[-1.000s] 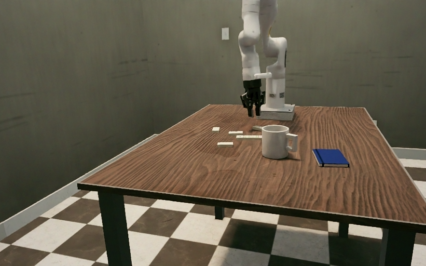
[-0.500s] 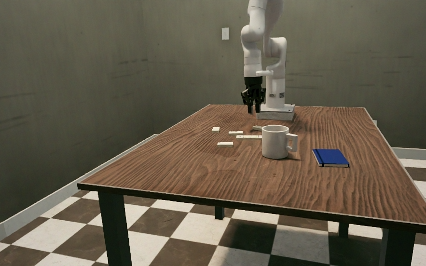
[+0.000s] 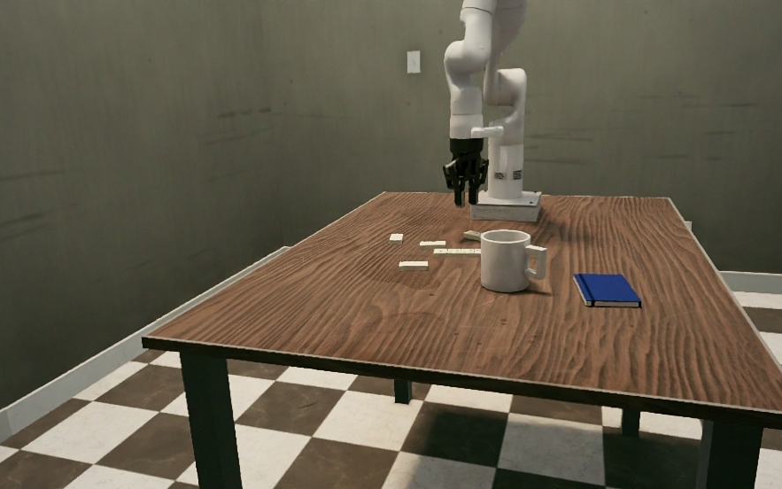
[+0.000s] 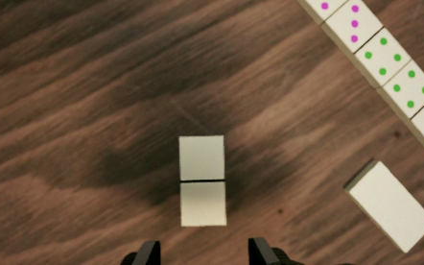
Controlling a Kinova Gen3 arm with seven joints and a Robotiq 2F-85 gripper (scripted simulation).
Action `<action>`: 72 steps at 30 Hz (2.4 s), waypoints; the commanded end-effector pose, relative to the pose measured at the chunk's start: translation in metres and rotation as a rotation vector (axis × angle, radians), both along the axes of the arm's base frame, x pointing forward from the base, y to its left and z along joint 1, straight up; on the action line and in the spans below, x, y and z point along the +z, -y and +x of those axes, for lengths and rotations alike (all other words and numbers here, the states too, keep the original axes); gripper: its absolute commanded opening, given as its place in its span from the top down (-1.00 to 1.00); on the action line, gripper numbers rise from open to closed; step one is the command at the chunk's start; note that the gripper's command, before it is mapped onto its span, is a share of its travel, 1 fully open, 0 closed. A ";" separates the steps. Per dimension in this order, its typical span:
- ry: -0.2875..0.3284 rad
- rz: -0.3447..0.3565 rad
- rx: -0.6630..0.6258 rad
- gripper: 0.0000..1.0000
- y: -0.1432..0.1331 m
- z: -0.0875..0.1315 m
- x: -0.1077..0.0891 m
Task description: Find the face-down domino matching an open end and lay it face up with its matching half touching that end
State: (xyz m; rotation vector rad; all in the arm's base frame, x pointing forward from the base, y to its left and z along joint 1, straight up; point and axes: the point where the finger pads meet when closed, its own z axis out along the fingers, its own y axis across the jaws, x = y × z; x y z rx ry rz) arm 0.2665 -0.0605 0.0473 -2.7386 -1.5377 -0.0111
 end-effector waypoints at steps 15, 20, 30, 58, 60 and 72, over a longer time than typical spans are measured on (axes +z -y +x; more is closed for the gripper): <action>0.000 -0.001 0.002 0.01 -0.001 0.000 0.001; 0.000 -0.001 0.002 0.01 -0.001 0.000 0.001; -0.001 -0.001 -0.006 0.01 0.000 0.001 0.000; -0.044 0.005 -0.446 0.01 0.011 0.009 -0.004; -0.049 0.005 -0.518 0.01 0.013 0.011 -0.005; -0.074 -0.005 -1.019 0.01 0.029 0.027 -0.007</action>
